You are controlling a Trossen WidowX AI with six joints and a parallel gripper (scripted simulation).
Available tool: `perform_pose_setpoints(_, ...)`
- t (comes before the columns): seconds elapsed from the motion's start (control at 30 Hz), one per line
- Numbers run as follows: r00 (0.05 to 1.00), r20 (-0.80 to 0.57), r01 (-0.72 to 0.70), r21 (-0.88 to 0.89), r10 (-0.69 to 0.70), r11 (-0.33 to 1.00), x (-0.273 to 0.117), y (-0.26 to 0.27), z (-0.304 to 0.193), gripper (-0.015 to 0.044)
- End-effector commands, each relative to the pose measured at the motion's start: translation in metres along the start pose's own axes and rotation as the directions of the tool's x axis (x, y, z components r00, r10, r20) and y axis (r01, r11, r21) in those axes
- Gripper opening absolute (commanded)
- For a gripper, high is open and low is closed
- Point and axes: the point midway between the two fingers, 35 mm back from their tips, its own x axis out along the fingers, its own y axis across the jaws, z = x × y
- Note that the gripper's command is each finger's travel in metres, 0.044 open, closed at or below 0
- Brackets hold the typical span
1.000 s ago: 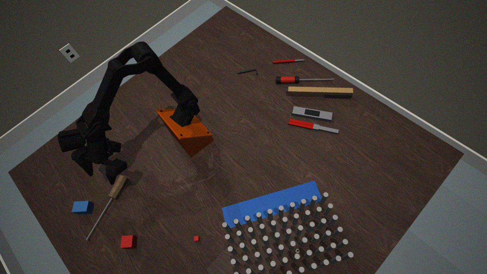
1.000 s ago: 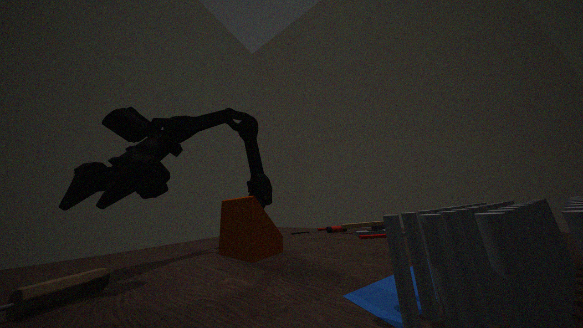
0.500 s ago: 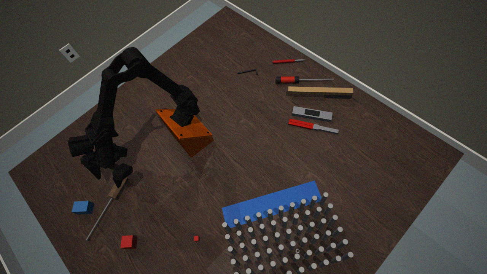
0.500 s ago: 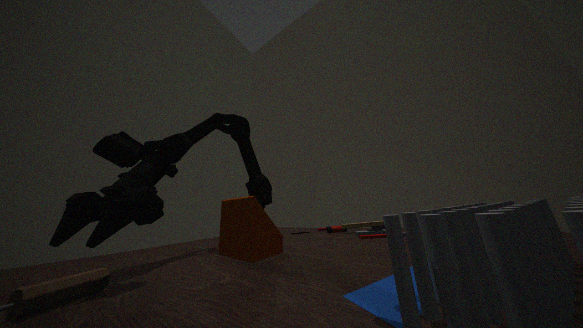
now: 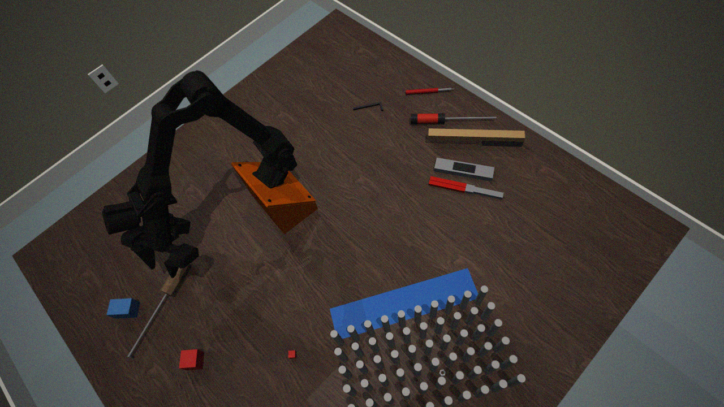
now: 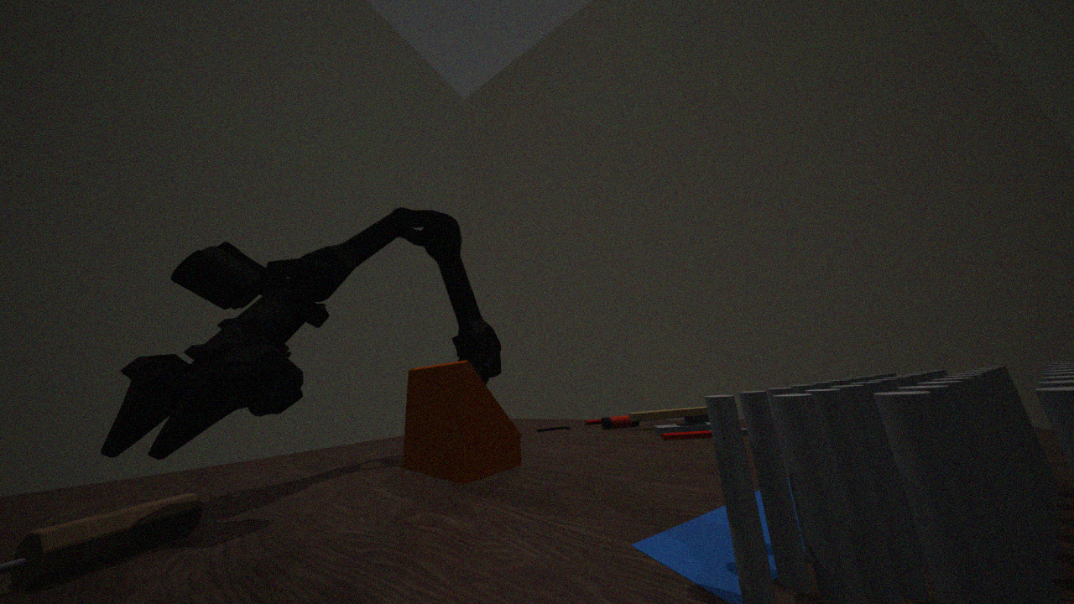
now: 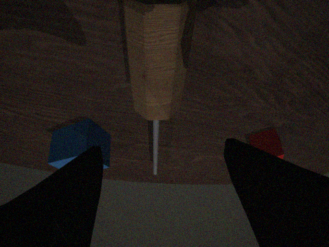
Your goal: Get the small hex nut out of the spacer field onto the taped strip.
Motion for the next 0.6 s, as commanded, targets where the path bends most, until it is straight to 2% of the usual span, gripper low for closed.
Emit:
perform_pose_setpoints(0.0, 1.0, 0.0, -0.003, 0.005, 0.003, 1.0, 0.0, 0.0, 0.0, 0.028)
perform_pose_setpoints(0.57, 1.0, 0.0, -0.003, 0.005, 0.003, 1.0, 0.017, 0.001, 0.009, 0.028)
